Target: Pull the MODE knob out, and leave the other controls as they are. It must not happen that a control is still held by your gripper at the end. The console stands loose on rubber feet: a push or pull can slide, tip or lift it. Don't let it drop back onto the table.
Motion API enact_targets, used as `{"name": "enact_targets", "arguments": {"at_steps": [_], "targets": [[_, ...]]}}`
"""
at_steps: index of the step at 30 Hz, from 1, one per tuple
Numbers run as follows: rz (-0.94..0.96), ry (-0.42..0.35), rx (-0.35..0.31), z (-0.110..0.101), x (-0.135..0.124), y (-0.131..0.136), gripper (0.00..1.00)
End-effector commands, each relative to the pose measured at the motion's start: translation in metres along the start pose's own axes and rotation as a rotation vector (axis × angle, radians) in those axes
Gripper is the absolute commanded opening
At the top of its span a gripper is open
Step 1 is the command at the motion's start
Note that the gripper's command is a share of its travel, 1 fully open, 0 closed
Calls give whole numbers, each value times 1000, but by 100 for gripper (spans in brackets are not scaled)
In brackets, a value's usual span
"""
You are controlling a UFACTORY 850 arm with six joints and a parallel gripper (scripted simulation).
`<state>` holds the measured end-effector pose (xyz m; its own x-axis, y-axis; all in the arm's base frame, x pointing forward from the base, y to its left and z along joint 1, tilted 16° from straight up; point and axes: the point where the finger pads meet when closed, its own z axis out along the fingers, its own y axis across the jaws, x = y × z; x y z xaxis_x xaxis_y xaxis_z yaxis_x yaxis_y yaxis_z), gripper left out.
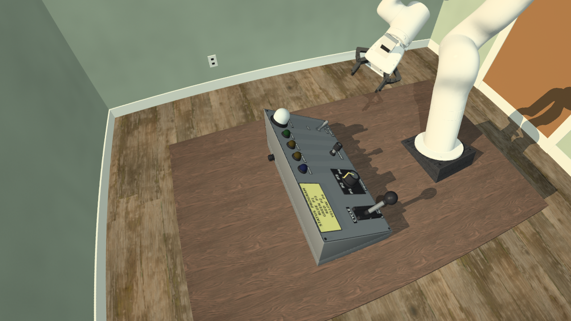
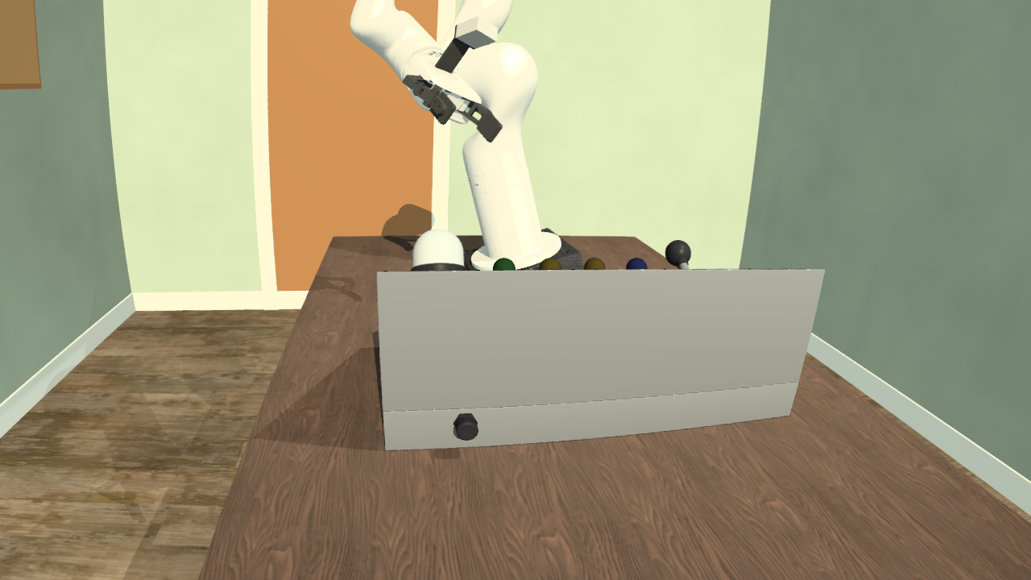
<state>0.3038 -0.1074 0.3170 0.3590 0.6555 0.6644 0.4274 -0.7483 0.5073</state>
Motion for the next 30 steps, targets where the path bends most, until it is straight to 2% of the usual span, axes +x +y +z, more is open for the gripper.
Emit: {"name": "enact_targets", "arguments": {"at_steps": [1,7,9,11,15,16,18,19,21,22,26,28,30], "targets": [[-203,17,66,5,9,3,100],[-569,63,176,15,23,6,100],[-648,76,199,17,25,6,100],[-648,76,199,17,25,6,100],[-943,138,278,26,34,9,100],[-948,139,280,26,34,9,100],[-1106,180,318,32,39,10,100],[-1111,181,319,32,39,10,100],[-1271,228,356,38,43,12,100],[-1280,231,358,38,43,12,100],[-1546,321,413,48,49,14,100],[-1546,321,413,48,49,14,100],[-1733,395,446,56,53,16,100]]}}
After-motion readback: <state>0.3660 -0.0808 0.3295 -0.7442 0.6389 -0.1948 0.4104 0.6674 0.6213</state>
